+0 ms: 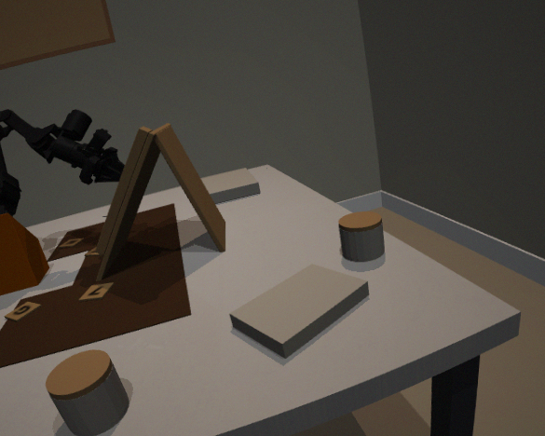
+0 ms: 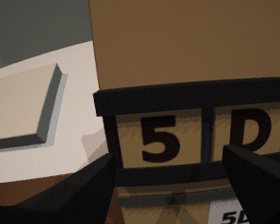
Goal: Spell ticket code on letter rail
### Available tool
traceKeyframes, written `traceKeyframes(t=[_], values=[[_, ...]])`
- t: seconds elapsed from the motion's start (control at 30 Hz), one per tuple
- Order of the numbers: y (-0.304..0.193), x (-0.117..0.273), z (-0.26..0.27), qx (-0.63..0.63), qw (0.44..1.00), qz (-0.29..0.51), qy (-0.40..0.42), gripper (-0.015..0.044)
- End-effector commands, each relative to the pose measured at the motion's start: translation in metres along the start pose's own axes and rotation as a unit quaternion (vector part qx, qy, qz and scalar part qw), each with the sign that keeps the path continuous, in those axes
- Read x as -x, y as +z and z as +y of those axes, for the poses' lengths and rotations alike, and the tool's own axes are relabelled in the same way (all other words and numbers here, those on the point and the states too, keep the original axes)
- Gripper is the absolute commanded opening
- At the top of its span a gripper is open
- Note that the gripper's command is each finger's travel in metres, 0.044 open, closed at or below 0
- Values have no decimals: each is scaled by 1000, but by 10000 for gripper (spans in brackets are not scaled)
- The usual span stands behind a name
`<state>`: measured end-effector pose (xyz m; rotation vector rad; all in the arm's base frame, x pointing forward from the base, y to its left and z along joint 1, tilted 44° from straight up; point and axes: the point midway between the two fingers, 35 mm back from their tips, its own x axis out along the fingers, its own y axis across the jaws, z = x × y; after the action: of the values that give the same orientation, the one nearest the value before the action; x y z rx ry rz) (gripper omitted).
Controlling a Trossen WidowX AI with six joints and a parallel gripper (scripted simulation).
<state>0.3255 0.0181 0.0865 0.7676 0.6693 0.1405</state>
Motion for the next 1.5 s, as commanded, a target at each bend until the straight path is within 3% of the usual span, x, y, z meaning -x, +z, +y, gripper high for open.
traceKeyframes(t=[0.0,1.47], values=[[0,3,1,3,1000,-1,2,295],[1,19,4,3,1000,-1,1,295]])
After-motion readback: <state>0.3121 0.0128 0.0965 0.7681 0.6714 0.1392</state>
